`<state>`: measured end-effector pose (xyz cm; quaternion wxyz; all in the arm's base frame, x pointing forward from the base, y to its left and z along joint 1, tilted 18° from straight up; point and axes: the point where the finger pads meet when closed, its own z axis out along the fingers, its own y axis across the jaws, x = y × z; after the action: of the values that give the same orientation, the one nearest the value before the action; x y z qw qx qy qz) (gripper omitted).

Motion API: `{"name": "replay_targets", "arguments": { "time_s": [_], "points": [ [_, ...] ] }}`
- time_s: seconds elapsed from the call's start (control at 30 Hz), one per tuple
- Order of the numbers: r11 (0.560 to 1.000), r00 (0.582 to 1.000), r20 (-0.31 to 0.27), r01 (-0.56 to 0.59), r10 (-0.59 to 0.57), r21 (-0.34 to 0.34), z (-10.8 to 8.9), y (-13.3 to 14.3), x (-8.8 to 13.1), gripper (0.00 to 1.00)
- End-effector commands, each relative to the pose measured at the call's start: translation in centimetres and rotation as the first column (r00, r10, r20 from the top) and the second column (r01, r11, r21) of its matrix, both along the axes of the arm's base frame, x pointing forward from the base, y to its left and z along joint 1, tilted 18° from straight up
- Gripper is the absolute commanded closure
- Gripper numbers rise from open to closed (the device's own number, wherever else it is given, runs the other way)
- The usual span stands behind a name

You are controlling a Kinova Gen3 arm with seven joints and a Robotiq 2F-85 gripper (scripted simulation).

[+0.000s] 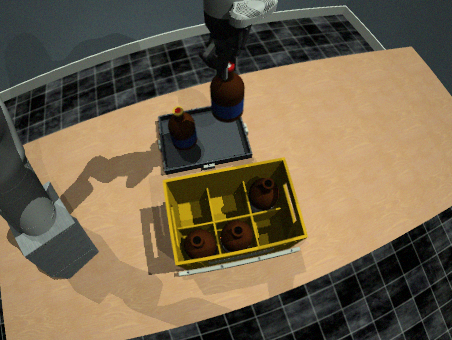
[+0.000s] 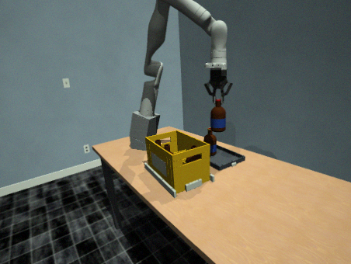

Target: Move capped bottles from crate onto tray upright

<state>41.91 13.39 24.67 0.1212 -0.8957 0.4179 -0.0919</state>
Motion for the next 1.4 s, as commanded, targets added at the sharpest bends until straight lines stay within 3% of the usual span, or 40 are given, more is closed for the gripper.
{"name": "replay_targets", "arguments": {
  "time_s": [0.0,0.7,1.37],
  "points": [
    [1.000,1.000,0.002,-0.015,0.015,0.001,0.1,1.0,-0.1,1.00],
    [1.000,1.000,0.002,-0.018,0.018,0.001,0.5,4.3,-0.4,1.00],
    [1.000,1.000,0.002,-0.014,0.014,0.001,0.4,4.7,-0.4,1.00]
  ]
}}
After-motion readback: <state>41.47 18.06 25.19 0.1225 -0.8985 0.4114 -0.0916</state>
